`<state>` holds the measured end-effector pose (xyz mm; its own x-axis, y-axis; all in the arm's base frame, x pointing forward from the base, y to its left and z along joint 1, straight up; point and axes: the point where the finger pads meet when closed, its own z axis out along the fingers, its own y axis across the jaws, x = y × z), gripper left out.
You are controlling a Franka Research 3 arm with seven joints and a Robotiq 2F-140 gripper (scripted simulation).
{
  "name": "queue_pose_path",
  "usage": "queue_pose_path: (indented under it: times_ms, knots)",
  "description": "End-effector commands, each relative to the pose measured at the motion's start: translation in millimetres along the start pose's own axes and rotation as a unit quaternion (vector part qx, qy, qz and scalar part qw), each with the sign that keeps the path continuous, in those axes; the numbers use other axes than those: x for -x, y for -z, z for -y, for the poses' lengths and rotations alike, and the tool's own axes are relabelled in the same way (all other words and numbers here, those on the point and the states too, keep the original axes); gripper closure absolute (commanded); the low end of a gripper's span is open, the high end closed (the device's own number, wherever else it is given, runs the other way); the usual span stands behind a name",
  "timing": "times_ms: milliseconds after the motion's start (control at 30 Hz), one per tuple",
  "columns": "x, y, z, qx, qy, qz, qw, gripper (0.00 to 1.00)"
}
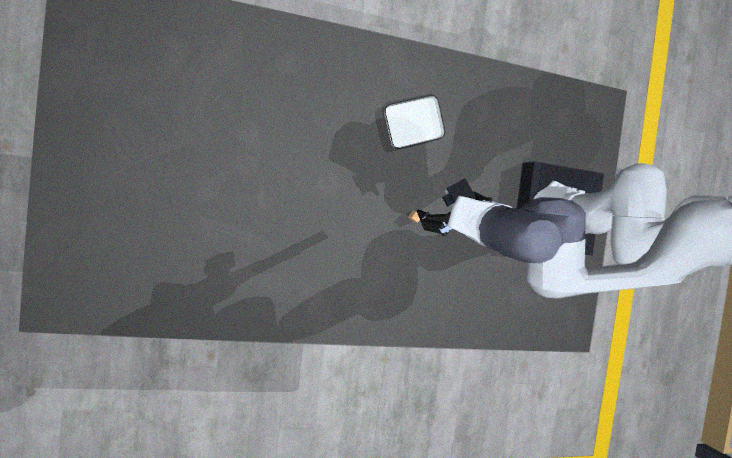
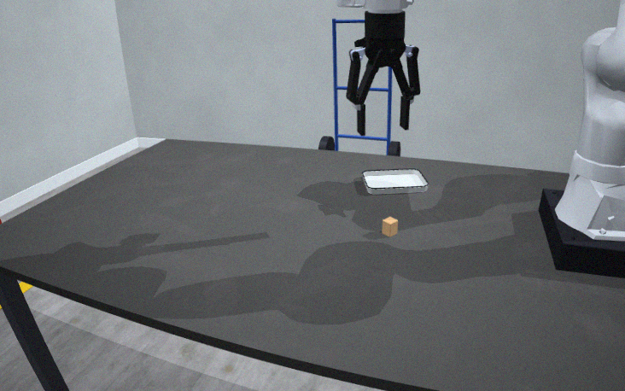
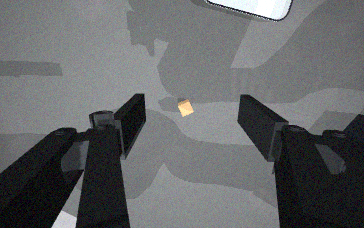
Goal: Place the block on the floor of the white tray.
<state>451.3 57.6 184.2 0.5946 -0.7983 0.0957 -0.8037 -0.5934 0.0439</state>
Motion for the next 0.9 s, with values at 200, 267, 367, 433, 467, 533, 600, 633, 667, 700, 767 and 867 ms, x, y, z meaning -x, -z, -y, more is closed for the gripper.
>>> queue_pose_path:
  times_ms: [200,267,367,433,467,533,600,633,667,700,767,867]
  knots:
    - [20.9,-62.1,9.5,-0.003,-0.220,0.023,0.975,0.66]
    - [20.9,-62.1,9.5,-0.004,-0.233,0.022,0.972,0.66]
    - [29.0,-82.2,8.6,-0.001,-0.284,0.032,0.958,0.66]
    - [29.0,-82.2,8.6,-0.003,-0.309,0.031,0.951,0.66]
    - [29.0,-82.2,8.6,-0.004,-0.321,0.029,0.947,0.66]
    - [36.6,-100.4,6.7,0.001,-0.348,0.040,0.937,0.66]
    - [36.6,-100.4,6.7,0.000,-0.373,0.038,0.927,0.66]
    - [36.6,-100.4,6.7,-0.001,-0.385,0.037,0.922,0.66]
    - [43.3,-116.0,4.2,0.005,-0.398,0.046,0.916,0.66]
    - [43.3,-116.0,4.2,0.004,-0.411,0.046,0.911,0.66]
    - [43.3,-116.0,4.2,0.003,-0.435,0.043,0.900,0.66]
    - [48.8,-128.2,1.6,0.008,-0.447,0.051,0.893,0.66]
